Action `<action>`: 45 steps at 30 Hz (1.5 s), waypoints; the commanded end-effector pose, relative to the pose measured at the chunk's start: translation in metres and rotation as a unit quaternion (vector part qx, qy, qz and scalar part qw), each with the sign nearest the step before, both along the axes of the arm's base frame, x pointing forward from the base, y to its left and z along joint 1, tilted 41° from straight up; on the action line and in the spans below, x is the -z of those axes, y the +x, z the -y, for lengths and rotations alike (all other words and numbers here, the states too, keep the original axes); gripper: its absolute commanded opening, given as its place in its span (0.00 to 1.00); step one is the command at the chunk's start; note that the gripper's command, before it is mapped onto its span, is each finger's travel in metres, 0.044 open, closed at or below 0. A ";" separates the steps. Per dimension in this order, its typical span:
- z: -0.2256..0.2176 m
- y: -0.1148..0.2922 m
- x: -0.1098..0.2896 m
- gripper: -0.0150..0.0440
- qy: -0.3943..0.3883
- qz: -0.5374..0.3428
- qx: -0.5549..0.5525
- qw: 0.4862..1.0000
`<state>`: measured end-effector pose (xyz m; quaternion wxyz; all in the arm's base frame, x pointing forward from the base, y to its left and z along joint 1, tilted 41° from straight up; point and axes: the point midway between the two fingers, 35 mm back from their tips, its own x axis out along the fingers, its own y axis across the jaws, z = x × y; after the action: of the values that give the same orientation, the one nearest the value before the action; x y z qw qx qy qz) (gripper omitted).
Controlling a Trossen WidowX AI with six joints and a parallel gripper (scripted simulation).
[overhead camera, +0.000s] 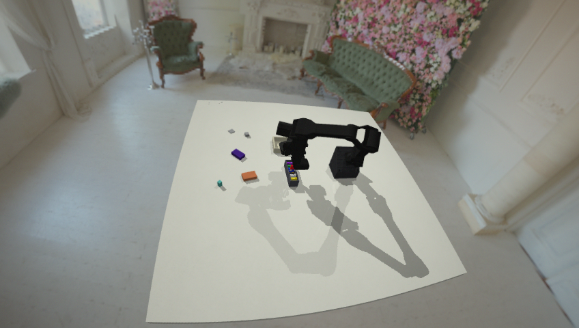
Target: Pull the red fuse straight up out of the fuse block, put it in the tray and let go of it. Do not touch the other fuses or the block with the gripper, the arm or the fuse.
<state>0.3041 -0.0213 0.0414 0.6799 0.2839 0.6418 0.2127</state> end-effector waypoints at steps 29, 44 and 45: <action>0.093 0.007 0.042 0.25 -0.014 0.002 0.001 1.000; 0.159 -0.012 0.103 0.25 -0.013 0.002 0.000 1.000; 0.163 -0.014 0.107 0.25 -0.012 0.003 0.000 1.000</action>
<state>0.2970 -0.1702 -0.0522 0.6852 0.2766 0.6421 0.2040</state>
